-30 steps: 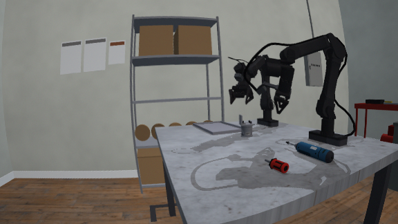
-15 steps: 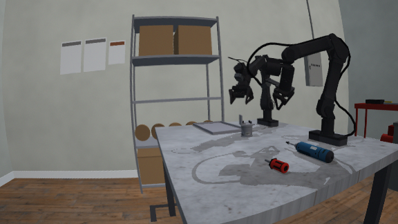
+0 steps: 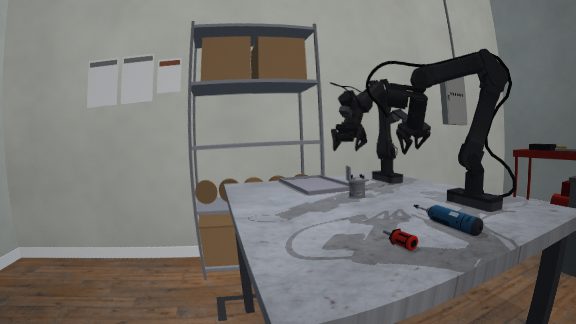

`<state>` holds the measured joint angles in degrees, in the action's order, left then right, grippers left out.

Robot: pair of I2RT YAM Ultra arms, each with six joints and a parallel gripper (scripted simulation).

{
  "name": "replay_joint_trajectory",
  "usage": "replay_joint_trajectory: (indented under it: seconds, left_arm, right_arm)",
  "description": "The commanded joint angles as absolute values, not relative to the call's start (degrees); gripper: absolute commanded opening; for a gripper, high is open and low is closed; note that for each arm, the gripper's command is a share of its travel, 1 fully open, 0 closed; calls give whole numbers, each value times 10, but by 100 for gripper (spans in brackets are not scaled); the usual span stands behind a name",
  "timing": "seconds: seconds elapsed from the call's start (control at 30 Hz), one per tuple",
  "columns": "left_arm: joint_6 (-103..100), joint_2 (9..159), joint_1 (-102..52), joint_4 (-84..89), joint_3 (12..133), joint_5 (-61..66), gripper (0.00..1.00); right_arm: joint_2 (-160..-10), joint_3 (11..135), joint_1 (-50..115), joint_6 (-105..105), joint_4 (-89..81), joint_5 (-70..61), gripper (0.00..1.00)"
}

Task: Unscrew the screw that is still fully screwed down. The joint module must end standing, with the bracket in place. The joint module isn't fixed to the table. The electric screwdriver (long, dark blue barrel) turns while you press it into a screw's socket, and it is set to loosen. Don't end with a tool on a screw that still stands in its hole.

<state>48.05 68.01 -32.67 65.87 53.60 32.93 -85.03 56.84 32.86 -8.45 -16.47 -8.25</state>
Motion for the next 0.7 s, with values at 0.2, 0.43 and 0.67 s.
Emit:
replay_joint_trajectory:
  seconds: [0.2, 0.43, 0.67]
  left_arm:
    - [559, 661, -356, 671, 523, 364, 65]
    - [641, 642, -400, 677, 521, 389, 65]
    - [675, 646, -424, 679, 524, 400, 65]
  right_arm:
    - [-848, 573, 330, -85, -166, -86, 86]
    - [-848, 573, 330, -85, -166, -86, 86]
    - [-848, 573, 330, -85, -166, -86, 86]
